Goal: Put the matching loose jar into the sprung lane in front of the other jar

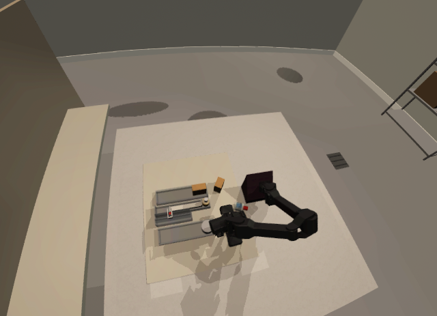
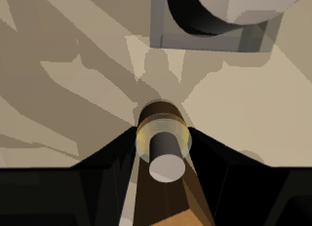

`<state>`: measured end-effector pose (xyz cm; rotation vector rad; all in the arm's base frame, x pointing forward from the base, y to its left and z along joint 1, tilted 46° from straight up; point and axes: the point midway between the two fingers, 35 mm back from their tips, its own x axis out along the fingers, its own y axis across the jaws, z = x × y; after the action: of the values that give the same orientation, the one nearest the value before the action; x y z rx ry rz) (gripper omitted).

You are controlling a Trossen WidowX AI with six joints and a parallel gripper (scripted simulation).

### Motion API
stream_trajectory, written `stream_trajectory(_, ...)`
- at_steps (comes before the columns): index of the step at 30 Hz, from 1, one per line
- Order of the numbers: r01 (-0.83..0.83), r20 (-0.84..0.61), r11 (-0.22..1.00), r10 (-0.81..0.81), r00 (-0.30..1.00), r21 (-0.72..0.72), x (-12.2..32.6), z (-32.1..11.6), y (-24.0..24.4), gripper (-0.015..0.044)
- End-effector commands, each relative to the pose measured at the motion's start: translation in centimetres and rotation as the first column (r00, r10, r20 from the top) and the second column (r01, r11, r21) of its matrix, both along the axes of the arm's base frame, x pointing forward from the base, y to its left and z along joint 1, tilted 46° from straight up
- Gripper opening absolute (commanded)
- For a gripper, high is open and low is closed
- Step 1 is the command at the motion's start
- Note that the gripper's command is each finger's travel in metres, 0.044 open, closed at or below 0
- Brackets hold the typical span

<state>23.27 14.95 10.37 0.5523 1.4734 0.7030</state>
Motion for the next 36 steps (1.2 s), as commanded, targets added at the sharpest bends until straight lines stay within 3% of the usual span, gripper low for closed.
stream_trajectory(1,0.004,-0.004,1.000,-0.004,1.000,-0.001,0.0,0.0,0.0,0.0138)
stream_trajectory(7,0.005,-0.003,1.000,-0.005,1.000,-0.010,0.2,1.1,-1.5,0.0000)
stream_trajectory(23,0.004,-0.007,1.000,-0.004,1.000,-0.006,-0.7,7.0,-7.8,0.0000)
stream_trajectory(36,0.008,-0.019,1.000,-0.008,1.000,-0.023,1.6,3.4,-9.6,0.0000)
